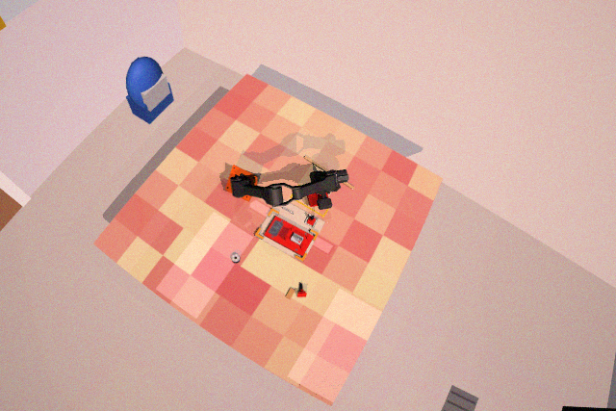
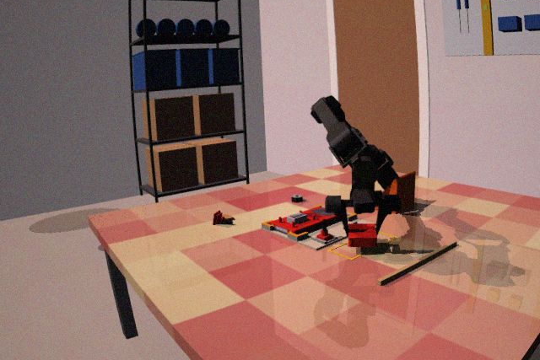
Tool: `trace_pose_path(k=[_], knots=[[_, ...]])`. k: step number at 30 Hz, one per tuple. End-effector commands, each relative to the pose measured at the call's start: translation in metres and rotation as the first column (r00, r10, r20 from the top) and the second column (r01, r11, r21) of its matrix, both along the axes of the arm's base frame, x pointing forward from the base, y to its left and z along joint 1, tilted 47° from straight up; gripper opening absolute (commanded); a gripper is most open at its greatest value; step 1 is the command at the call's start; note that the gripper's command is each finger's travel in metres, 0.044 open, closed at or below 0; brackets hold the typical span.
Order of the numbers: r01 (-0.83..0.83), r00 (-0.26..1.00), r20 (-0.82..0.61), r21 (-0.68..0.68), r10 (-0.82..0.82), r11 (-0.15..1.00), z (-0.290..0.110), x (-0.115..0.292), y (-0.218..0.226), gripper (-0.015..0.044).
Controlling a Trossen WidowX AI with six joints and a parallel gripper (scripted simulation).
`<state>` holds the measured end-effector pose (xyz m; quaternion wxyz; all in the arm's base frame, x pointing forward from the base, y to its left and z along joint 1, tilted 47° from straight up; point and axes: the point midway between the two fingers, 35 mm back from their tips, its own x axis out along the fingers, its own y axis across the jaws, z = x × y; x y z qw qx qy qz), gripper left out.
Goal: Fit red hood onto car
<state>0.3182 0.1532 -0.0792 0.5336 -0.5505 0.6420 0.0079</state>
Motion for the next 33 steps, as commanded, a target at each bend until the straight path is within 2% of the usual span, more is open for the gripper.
trace_pose_path(k=[1,23,33], knots=[[0.002,1.000,0.011,0.013,-0.002,1.000,0.011,-0.001,0.010,0.0000],[0.002,1.000,0.009,0.015,-0.002,1.000,0.048,-0.011,0.049,0.0000],[0.036,0.998,0.043,0.024,-0.037,0.999,0.063,-0.003,0.038,0.0000]])
